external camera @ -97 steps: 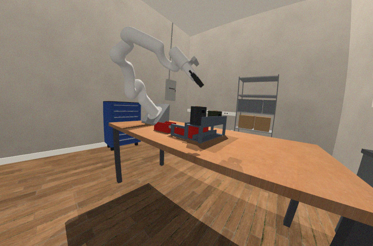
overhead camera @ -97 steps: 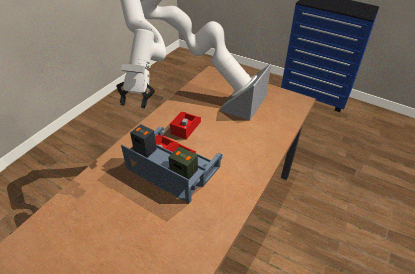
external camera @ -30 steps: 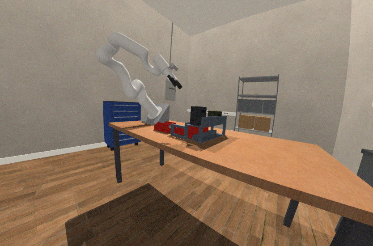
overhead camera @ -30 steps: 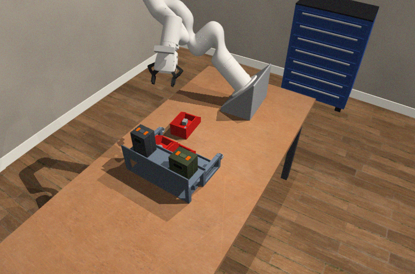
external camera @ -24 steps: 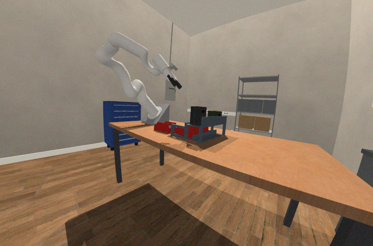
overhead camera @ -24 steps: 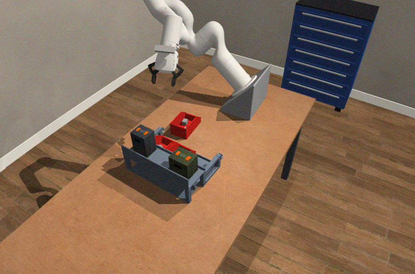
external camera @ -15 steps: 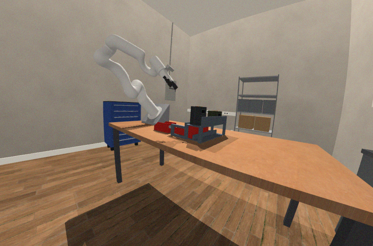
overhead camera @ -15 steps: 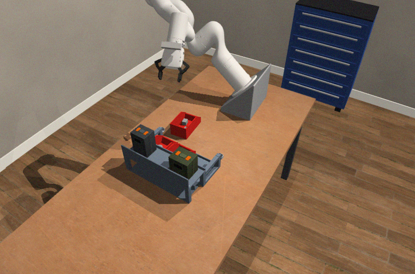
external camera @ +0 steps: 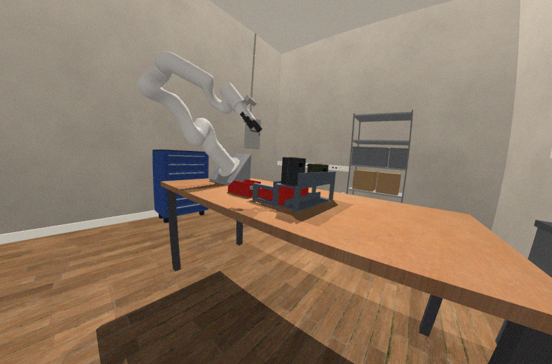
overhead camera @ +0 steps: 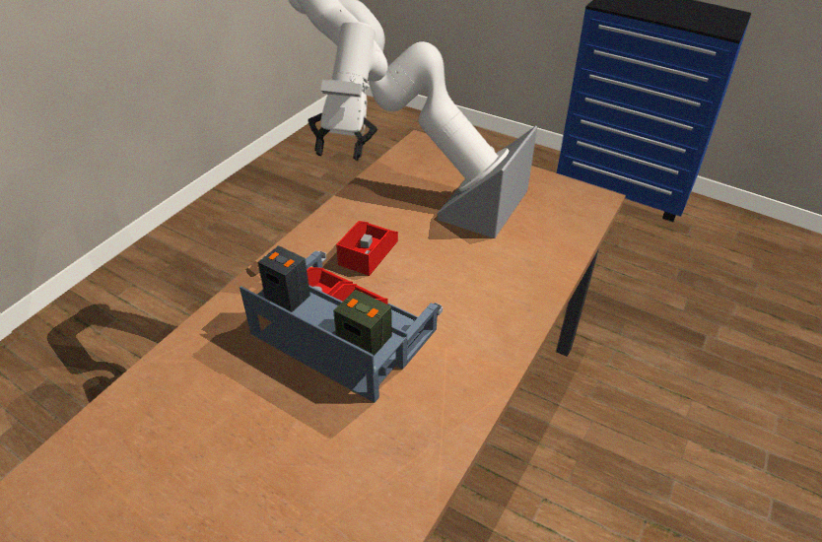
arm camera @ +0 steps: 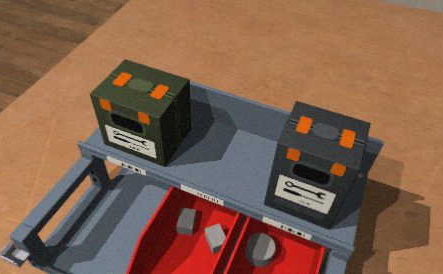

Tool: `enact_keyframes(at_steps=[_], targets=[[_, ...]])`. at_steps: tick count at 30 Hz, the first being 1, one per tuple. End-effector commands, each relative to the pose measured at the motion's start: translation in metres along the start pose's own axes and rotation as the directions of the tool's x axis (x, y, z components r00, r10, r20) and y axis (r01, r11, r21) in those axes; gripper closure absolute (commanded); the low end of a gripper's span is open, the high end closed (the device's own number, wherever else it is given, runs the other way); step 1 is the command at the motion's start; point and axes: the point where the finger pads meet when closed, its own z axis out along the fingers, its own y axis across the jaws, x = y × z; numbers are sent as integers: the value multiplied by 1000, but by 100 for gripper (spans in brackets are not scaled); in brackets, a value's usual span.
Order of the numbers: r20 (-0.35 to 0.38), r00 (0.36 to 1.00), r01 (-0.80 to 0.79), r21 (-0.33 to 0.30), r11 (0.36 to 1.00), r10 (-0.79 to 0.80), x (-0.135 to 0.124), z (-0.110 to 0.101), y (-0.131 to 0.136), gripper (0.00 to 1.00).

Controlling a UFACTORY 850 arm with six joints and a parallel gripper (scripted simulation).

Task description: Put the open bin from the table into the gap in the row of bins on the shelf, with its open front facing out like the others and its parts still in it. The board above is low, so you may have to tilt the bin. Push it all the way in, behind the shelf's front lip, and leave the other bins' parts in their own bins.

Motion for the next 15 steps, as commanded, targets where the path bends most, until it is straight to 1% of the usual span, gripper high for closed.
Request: enact_keyframes(at_steps=[1, 9, 15], targets=[[-1, 1000, -1, 0, 1000, 1, 1, 0, 0, 0], [-1, 1000, -1, 0, 1000, 1, 1, 0, 0, 0], [-1, 1000, -1, 0, 1000, 1, 5, 4, 3, 0]])
